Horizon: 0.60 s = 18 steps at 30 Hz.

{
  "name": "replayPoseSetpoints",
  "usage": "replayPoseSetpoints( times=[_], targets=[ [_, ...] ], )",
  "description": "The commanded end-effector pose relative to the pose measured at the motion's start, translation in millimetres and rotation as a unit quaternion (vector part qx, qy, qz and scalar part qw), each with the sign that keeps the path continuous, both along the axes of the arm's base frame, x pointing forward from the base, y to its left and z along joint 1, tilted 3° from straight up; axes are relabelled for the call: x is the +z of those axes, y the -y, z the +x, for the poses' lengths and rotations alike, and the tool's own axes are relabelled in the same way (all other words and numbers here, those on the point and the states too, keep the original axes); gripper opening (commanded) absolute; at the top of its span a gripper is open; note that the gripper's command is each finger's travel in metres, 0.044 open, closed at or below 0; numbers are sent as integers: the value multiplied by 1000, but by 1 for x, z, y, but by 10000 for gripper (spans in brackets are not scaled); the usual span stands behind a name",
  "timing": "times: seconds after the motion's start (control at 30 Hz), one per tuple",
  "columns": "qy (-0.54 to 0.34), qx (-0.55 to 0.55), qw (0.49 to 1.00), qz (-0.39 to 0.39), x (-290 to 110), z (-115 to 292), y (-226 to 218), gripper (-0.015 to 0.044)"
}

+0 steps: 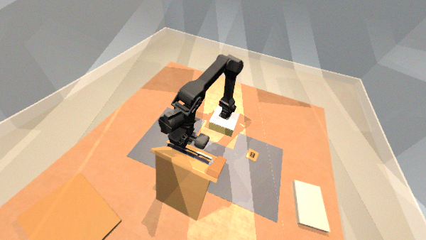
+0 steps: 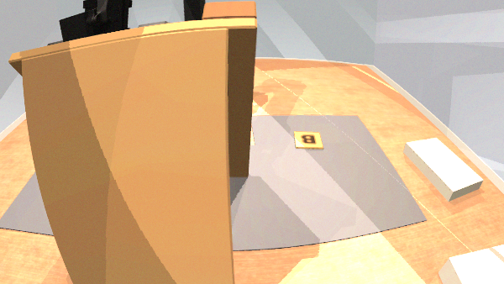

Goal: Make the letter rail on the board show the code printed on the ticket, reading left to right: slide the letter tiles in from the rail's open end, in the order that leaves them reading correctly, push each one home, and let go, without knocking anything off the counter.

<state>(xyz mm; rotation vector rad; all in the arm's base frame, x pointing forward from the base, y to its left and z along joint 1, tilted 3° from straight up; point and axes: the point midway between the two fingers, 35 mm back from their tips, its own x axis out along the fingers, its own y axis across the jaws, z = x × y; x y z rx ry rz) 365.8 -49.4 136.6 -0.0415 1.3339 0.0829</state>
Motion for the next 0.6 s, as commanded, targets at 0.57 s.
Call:
replayPoseSetpoints(
  times=[0.57],
  targets=[
    [-4, -3, 1000, -2, -2, 2, -3, 0]
  ],
)
